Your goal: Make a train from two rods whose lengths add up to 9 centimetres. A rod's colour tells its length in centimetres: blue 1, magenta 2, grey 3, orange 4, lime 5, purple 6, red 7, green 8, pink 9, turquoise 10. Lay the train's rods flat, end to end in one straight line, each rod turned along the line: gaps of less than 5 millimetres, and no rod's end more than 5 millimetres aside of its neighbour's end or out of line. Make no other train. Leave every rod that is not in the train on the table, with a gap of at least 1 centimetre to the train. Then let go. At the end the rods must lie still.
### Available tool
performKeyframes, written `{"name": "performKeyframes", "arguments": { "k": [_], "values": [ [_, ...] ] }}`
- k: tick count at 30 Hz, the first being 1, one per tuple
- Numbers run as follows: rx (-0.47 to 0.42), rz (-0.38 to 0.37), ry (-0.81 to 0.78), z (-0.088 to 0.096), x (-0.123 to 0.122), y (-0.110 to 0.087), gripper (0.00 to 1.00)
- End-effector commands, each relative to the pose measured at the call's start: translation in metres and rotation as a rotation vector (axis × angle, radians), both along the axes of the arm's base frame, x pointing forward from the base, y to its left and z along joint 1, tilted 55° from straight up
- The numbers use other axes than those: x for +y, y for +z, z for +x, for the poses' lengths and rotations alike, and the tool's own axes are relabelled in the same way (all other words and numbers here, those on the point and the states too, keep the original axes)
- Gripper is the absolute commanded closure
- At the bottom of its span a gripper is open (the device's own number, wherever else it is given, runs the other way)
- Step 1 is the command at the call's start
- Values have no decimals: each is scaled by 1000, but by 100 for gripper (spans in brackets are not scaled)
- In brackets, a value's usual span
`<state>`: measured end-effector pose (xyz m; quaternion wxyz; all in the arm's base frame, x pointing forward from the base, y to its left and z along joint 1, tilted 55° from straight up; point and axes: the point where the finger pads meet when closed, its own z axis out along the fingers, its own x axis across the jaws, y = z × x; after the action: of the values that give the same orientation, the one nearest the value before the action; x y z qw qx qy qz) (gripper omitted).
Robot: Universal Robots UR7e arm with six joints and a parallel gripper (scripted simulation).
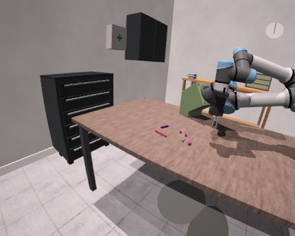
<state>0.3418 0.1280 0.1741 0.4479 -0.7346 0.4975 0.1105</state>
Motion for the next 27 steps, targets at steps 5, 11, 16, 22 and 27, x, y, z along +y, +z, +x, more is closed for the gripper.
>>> {"name": "performKeyframes", "arguments": {
  "k": [5,11,16,22,27],
  "values": [
    [-246,-91,184,13,-15,-10,76],
    [-377,-139,281,18,-23,-17,76],
    [-545,-201,407,25,-33,-28,76],
    [-719,-266,537,30,-43,-43,76],
    [-789,-291,590,32,-46,-49,76]
  ]
}}
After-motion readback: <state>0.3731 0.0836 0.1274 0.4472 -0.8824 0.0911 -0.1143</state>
